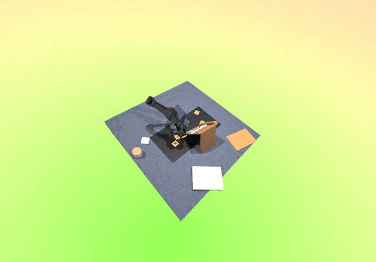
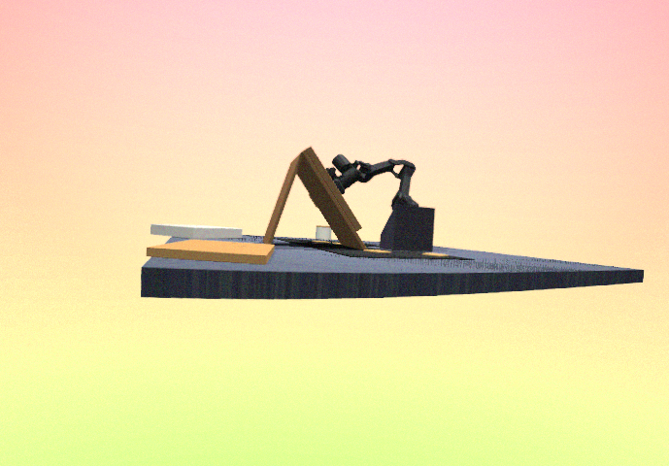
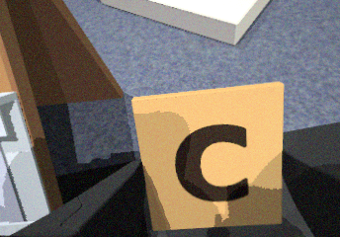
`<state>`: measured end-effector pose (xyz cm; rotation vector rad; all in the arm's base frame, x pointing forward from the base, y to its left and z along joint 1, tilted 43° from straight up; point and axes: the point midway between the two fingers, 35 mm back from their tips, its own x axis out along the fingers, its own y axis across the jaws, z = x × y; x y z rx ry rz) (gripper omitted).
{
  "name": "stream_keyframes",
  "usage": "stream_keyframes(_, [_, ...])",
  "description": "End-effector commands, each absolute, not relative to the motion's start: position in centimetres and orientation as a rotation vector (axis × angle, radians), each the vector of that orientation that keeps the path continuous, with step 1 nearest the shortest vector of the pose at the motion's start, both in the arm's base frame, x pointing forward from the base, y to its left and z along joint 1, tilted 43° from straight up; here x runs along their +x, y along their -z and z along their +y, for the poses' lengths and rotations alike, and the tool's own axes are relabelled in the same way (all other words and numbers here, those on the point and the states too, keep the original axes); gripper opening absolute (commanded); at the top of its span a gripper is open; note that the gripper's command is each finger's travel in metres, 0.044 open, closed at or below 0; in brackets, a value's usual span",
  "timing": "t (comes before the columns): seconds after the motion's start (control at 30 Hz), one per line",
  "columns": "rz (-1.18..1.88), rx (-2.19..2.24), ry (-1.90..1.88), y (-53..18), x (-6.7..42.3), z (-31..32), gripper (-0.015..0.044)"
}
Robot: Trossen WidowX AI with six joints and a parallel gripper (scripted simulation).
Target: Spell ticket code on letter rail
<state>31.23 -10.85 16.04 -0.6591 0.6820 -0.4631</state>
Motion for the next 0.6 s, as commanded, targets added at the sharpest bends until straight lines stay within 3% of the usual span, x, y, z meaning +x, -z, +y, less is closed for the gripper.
stream_keyframes(0.0, [0.681,-0.655,0.469,-15.87,31.27,-10.74,0.0000])
stream_keyframes(0.57, [0.682,-0.655,0.469,-15.28,31.44,-10.13,0.0000])
